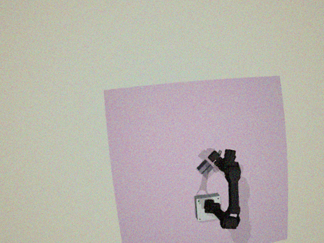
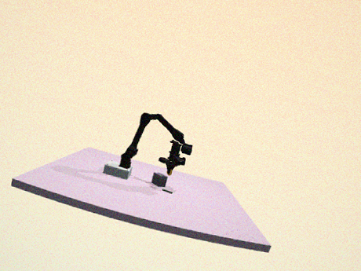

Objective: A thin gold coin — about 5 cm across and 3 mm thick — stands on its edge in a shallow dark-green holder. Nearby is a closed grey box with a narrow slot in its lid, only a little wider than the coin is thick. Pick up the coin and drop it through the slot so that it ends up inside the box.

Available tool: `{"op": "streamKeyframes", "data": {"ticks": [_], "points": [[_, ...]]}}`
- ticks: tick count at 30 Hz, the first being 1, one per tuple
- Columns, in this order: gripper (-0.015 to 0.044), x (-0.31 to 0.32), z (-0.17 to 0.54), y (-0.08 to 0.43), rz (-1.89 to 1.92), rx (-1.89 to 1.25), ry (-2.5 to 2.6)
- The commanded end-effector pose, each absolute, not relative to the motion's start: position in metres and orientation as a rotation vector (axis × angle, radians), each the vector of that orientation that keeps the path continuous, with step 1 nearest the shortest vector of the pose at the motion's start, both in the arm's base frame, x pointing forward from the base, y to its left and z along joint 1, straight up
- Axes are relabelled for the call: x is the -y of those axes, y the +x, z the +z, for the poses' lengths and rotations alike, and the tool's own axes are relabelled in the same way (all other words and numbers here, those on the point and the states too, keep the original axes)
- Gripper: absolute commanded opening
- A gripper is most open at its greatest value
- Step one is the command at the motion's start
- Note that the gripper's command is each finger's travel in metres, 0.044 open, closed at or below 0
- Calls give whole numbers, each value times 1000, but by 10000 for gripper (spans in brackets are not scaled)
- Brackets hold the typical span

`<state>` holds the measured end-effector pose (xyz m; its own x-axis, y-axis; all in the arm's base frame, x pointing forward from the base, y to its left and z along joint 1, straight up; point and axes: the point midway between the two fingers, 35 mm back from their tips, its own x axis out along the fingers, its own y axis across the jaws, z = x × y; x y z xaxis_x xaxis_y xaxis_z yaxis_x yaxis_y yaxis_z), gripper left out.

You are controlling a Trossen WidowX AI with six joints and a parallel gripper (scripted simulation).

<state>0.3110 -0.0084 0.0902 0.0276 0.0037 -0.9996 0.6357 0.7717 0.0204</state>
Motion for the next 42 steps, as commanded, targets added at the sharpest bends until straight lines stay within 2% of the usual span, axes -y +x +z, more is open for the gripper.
{"op": "streamKeyframes", "data": {"ticks": [1, 30, 42], "points": [[0, 0, 91, 304, -533, -1470, 550], [0, -52, 86, 251, -531, -1476, 552], [0, -50, 86, 254, -525, -1485, 548]]}}
